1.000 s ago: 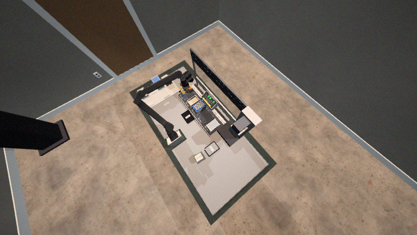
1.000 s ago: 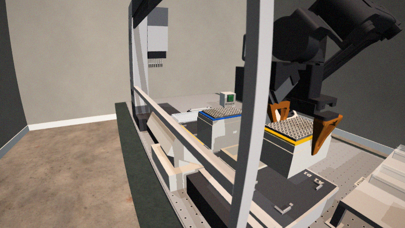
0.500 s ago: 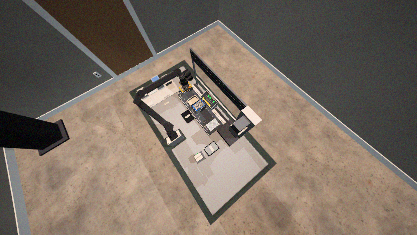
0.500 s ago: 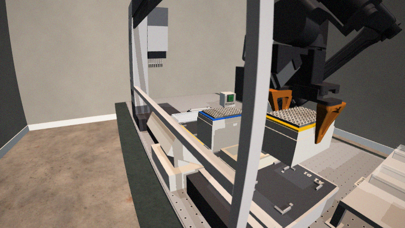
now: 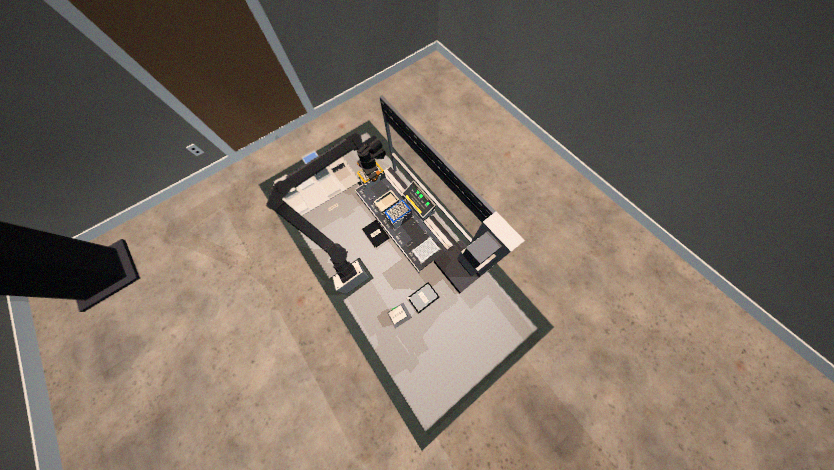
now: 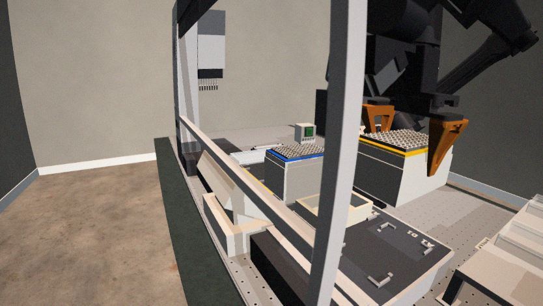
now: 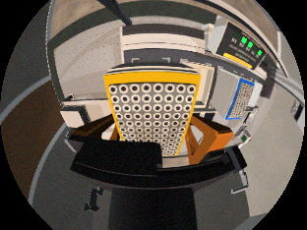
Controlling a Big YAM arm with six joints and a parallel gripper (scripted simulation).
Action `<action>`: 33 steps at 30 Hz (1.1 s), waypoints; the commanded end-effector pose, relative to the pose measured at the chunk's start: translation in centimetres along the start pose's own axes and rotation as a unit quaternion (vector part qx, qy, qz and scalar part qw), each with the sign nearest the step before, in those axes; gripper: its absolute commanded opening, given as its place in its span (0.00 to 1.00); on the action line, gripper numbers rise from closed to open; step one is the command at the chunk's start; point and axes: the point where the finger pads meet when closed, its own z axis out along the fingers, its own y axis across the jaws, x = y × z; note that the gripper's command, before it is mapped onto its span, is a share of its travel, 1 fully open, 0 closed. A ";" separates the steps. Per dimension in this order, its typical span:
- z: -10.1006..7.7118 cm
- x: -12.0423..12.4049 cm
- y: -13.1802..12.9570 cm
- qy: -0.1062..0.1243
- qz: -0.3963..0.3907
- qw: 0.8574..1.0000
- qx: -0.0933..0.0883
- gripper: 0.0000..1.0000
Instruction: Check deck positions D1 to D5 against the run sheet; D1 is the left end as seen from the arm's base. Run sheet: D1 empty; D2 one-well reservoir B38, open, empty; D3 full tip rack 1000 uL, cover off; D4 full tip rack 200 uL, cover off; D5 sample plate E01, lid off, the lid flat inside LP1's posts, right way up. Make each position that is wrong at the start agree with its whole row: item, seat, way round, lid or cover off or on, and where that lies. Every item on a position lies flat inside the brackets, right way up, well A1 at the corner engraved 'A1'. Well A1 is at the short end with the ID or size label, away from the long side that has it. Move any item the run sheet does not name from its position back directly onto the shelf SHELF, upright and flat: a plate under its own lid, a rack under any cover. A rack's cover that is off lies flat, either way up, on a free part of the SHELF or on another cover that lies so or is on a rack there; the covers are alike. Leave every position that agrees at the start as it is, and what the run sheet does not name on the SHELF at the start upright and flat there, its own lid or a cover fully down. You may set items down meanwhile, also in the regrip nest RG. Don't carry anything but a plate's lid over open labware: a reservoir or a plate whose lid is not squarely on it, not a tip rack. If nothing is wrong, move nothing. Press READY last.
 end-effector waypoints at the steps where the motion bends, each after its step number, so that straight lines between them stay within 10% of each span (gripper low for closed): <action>1: -4.0 -0.3 1.7 -0.035 -0.024 0.999 -0.005 0.00; 33: -3.9 2.3 0.8 -0.010 -0.011 1.000 -0.002 0.00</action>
